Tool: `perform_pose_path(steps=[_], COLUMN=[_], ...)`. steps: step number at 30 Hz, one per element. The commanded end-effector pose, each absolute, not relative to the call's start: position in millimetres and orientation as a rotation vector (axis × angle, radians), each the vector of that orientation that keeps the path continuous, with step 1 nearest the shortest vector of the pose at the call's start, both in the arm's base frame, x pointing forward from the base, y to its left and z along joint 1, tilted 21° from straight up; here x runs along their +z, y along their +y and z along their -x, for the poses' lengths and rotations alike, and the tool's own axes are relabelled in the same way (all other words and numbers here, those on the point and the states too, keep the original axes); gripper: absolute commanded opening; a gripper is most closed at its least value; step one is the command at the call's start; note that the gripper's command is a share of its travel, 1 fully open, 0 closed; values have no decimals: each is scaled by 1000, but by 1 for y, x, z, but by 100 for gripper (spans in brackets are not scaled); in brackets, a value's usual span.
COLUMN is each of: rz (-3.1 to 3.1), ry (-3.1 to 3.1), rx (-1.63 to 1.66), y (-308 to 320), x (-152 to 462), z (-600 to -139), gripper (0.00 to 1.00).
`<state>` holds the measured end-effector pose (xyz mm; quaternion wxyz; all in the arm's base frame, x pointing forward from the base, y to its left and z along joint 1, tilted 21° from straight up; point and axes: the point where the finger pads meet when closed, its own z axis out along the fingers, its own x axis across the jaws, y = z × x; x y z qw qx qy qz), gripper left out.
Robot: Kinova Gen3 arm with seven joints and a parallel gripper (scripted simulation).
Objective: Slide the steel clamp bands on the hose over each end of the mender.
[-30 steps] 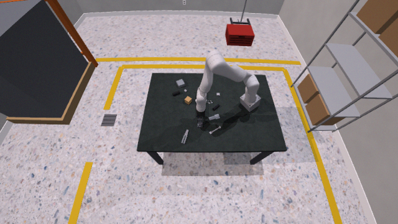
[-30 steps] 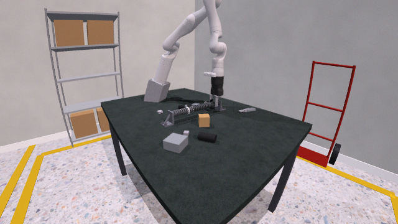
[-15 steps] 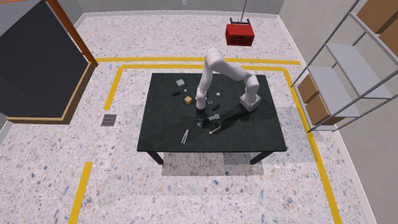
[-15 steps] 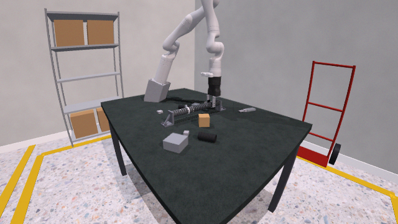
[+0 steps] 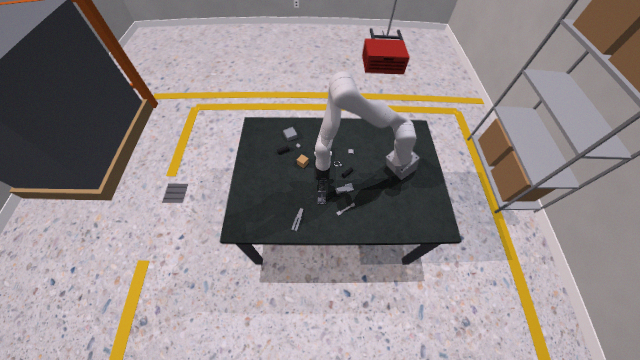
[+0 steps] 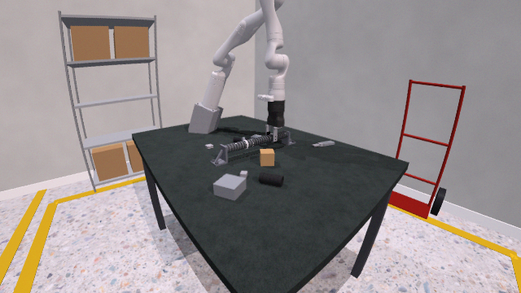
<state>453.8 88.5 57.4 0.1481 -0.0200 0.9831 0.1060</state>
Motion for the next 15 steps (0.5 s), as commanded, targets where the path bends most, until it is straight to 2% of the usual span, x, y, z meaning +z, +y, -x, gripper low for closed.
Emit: perform_pose_path(steps=[1,15], rz=[27,27], ry=[2827,2827], rx=[303,304], y=[71,44], x=[55,49], z=[-456,-457], gripper=[75,75])
